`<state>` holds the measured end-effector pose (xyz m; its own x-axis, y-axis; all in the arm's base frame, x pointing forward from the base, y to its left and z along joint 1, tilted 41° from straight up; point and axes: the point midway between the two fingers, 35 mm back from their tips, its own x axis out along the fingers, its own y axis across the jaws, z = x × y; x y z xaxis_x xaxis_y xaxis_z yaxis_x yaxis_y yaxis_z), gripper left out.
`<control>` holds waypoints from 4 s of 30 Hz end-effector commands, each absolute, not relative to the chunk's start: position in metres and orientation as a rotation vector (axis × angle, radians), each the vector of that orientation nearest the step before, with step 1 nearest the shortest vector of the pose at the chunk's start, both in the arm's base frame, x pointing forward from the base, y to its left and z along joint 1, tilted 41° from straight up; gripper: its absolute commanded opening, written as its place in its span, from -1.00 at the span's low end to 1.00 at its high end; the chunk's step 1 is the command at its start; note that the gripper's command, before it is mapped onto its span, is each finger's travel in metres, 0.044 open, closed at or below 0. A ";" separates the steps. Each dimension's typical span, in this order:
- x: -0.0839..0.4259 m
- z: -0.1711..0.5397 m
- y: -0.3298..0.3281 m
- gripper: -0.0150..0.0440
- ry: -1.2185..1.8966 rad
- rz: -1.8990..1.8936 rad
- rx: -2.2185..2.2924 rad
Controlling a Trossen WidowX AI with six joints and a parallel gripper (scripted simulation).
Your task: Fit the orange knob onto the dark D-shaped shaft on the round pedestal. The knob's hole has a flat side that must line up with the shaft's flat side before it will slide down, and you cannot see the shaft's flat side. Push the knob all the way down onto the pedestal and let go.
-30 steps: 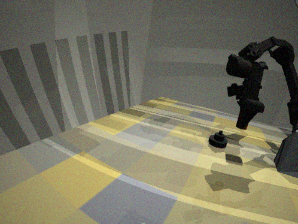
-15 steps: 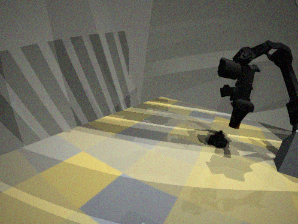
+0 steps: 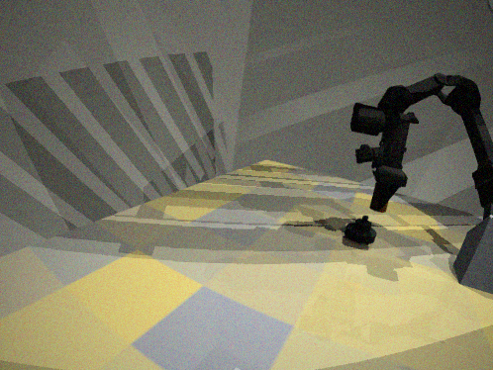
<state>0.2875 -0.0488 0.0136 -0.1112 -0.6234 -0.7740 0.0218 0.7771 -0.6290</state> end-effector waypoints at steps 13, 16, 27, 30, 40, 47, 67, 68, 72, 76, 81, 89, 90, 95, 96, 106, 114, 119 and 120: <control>0.302 0.031 -0.091 -0.49 1.587 -0.596 -0.525; 0.303 0.032 -0.096 -0.49 1.587 -0.598 -0.528; 0.300 0.013 -0.112 -0.49 1.587 -0.599 -0.529; 0.300 0.014 -0.112 -0.49 1.585 -0.602 -0.526; 0.302 0.016 -0.111 -0.49 1.584 -0.606 -0.523; 0.301 0.016 -0.112 -0.49 1.584 -0.606 -0.523; 0.301 0.017 -0.110 -0.49 1.603 -0.564 -0.563; 0.301 0.017 -0.110 -0.49 1.615 -0.539 -0.587; 0.303 0.017 -0.111 -0.49 1.656 -0.444 -0.677; 0.302 0.015 -0.112 -0.49 1.657 -0.442 -0.679; 0.302 0.014 -0.114 -0.49 1.657 -0.442 -0.679; 0.299 0.012 -0.112 -0.49 1.657 -0.442 -0.679; 0.299 0.012 -0.112 -0.49 1.657 -0.442 -0.679; 0.297 0.012 -0.112 -0.49 1.657 -0.442 -0.679; 0.297 0.012 -0.112 -0.49 1.657 -0.442 -0.679; 0.296 0.016 -0.108 -0.49 1.660 -0.434 -0.685; 0.298 0.016 -0.110 -0.49 1.718 -0.270 -0.833; 0.300 0.016 -0.112 -0.49 1.718 -0.270 -0.833; 0.300 0.016 -0.112 -0.49 1.718 -0.270 -0.833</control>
